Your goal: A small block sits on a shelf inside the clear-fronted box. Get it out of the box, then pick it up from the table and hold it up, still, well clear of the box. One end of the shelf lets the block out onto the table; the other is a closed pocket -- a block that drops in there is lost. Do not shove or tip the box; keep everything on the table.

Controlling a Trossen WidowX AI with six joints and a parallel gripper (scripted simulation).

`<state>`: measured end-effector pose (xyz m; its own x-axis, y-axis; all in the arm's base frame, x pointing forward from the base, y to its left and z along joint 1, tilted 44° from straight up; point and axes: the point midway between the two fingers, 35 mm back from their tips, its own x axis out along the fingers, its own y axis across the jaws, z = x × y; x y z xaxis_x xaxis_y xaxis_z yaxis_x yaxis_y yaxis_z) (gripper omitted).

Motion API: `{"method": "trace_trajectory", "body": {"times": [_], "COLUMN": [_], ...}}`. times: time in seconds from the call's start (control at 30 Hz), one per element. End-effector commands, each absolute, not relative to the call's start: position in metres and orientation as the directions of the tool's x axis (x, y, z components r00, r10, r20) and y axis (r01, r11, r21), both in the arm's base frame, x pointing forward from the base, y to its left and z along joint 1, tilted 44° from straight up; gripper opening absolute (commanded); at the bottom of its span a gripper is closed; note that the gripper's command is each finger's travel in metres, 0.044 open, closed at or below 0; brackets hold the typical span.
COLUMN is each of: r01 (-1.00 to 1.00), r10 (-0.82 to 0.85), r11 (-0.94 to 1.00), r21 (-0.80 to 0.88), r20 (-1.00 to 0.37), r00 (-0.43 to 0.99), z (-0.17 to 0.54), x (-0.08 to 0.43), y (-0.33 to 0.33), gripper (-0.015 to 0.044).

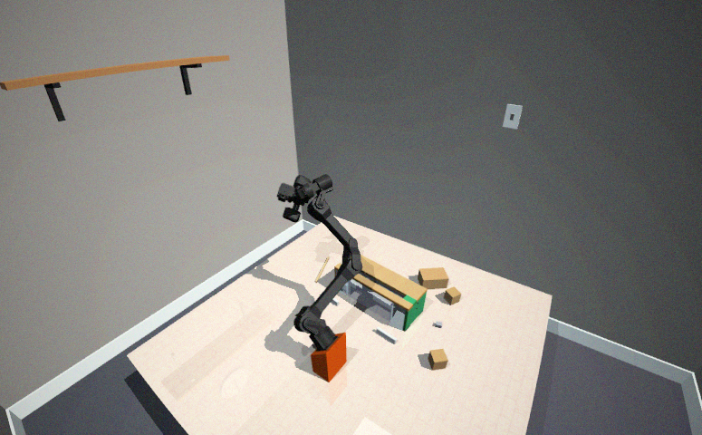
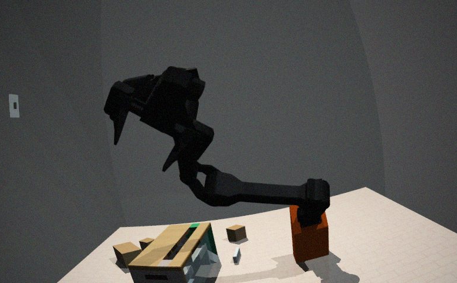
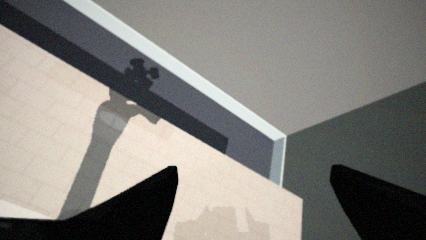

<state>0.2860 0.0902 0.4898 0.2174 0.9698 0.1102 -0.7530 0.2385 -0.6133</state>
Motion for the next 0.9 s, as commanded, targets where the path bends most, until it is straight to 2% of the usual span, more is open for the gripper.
{"method": "trace_trajectory", "body": {"times": [0.0,0.17,0.5,0.67,0.87], "r01": [-0.752,-0.700,-0.268,-0.031,0.182], "r10": [0.969,0.943,0.815,0.784,0.790], "r11": [0.241,0.329,0.518,0.477,0.322], "r21": [-0.613,-0.634,-0.812,-0.879,-0.929], "r20": [0.112,0.183,0.374,0.409,0.370], "r00": [0.219,0.277,0.443,0.467,0.489], "z": [0.490,0.513,0.579,0.594,0.588], "x": [0.285,0.264,0.165,0.113,0.075], "y": [0.090,0.074,0.037,0.060,0.115], "gripper": [0.0400,0.0400,0.0400,0.0400,0.0400]}}
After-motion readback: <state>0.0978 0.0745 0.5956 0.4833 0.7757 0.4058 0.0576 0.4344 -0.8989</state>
